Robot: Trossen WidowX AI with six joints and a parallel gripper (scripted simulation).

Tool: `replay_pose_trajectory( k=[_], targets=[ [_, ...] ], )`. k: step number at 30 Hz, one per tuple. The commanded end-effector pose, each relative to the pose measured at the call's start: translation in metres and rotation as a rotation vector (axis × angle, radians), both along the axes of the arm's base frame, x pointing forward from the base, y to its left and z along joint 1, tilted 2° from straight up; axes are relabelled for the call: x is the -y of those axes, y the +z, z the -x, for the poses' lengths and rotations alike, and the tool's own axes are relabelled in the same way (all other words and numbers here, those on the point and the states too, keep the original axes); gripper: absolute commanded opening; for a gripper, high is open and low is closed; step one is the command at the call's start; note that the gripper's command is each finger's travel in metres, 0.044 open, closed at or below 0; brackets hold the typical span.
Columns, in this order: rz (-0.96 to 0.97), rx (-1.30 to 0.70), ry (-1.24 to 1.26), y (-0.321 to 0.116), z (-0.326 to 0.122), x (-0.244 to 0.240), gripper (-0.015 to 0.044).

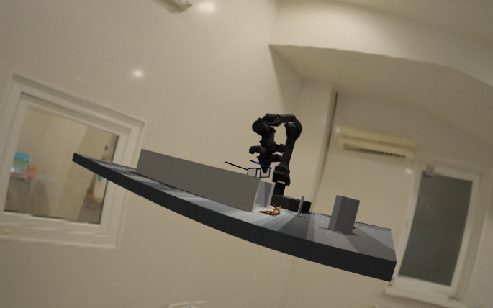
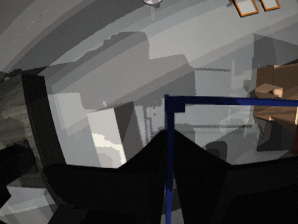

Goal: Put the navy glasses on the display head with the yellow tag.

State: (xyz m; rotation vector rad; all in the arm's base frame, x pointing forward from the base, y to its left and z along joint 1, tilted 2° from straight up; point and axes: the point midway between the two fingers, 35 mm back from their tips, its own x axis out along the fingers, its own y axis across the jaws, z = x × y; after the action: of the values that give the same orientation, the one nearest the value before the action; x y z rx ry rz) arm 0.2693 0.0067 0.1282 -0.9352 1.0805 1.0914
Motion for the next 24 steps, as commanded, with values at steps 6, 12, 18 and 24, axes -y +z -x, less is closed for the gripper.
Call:
replay_pose_trajectory(
  k=[6, 12, 18, 24],
  targets=[
    [0.07, -0.047, -0.042, -0.007, -0.012, -0.033, 0.0],
    [0.115, -0.065, -0.066, -0.012, -0.016, -0.056, 0.0],
    [0.16, -0.07, -0.092, -0.016, -0.018, -0.081, 0.0],
    [0.174, -0.069, -0.099, -0.019, -0.017, -0.086, 0.0]
  ],
)
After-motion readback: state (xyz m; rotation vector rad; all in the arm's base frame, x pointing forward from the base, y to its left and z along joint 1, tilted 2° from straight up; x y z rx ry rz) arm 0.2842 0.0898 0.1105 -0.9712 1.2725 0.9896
